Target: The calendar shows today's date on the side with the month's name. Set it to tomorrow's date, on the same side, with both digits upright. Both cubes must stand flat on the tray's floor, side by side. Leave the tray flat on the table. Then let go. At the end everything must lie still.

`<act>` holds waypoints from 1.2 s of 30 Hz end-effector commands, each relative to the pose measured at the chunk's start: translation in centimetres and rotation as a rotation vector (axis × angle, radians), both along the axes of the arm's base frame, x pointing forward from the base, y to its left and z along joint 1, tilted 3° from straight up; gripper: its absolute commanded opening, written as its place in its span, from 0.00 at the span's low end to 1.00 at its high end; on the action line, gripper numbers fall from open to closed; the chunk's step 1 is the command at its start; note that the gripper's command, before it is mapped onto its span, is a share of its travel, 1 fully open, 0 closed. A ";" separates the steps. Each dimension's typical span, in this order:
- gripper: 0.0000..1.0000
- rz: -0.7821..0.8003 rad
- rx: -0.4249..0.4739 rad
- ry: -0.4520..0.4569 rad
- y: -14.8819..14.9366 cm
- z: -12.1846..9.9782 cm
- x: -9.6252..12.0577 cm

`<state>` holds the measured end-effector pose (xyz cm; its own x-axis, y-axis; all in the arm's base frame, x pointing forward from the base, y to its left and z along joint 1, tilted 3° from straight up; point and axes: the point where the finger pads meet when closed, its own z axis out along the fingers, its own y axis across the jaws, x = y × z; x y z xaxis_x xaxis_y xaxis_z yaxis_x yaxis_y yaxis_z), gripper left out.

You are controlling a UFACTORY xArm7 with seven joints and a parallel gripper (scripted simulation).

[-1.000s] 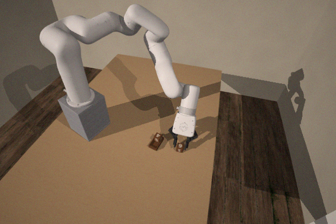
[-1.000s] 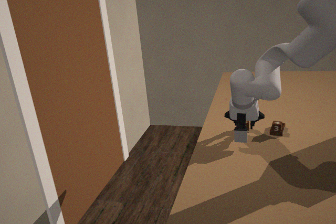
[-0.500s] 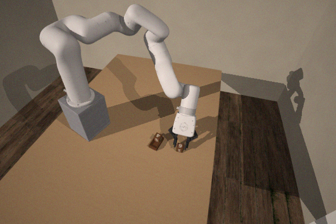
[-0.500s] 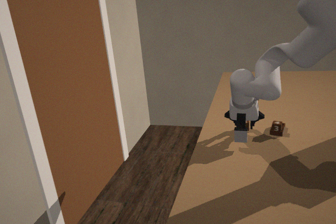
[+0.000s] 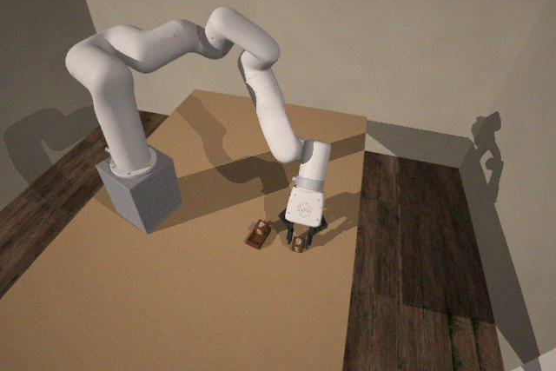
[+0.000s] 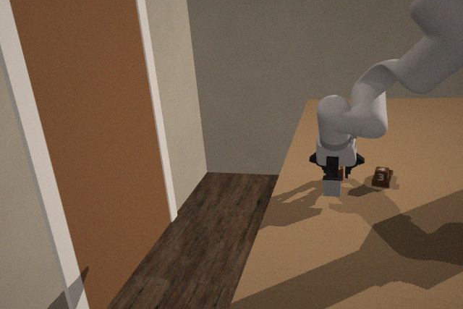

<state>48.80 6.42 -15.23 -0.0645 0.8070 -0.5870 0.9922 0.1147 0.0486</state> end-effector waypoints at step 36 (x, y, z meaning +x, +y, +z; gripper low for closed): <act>0.29 0.000 0.001 -0.004 0.0 0.2 0.2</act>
<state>48.81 6.42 -15.23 -0.0645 0.8070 -0.5870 0.9922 0.1148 0.0488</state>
